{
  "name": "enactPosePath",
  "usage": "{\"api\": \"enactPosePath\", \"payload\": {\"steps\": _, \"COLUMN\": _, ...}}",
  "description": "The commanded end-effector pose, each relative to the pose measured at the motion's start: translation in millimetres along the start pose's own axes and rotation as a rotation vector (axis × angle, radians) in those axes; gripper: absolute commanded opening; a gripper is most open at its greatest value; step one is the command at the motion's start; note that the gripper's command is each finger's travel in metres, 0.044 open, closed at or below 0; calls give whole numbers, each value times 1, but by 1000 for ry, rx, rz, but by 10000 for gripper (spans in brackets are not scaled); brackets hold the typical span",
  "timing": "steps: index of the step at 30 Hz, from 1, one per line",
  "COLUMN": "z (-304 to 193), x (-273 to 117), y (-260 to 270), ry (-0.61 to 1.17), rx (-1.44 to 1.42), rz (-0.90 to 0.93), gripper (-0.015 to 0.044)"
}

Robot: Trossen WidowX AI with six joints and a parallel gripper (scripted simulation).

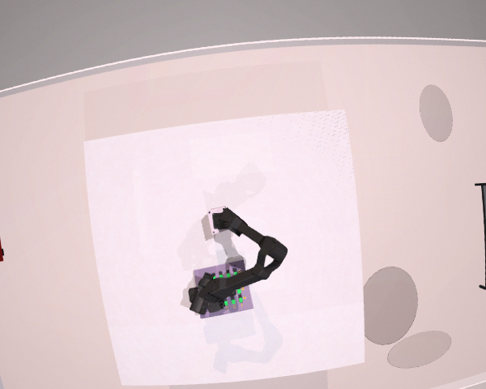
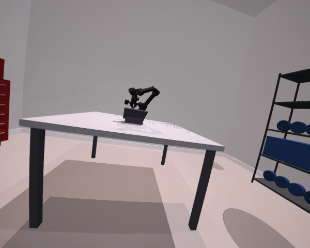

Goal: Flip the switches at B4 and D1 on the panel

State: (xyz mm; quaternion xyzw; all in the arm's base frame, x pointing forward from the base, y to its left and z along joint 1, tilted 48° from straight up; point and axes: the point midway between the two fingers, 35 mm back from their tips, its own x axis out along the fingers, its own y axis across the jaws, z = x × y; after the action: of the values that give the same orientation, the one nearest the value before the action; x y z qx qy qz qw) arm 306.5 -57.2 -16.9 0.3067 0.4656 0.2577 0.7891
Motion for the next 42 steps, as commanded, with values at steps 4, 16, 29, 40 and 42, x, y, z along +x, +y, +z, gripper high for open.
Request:
{"api": "enactPosePath", "payload": {"steps": 4, "z": -3, "x": 12, "y": 0, "ry": 4, "rx": 11, "rz": 9, "gripper": 0}}
{"api": "enactPosePath", "payload": {"steps": 16, "z": -2, "x": 14, "y": 0, "ry": 4, "rx": 11, "rz": 9, "gripper": 0}}
{"api": "enactPosePath", "payload": {"steps": 29, "z": -2, "x": 14, "y": 0, "ry": 4, "rx": 11, "rz": 9, "gripper": 0}}
{"api": "enactPosePath", "payload": {"steps": 40, "z": -2, "x": 15, "y": 0, "ry": 4, "rx": 11, "rz": 9, "gripper": 0}}
{"api": "enactPosePath", "payload": {"steps": 42, "z": -2, "x": 15, "y": 0, "ry": 4, "rx": 11, "rz": 9, "gripper": 0}}
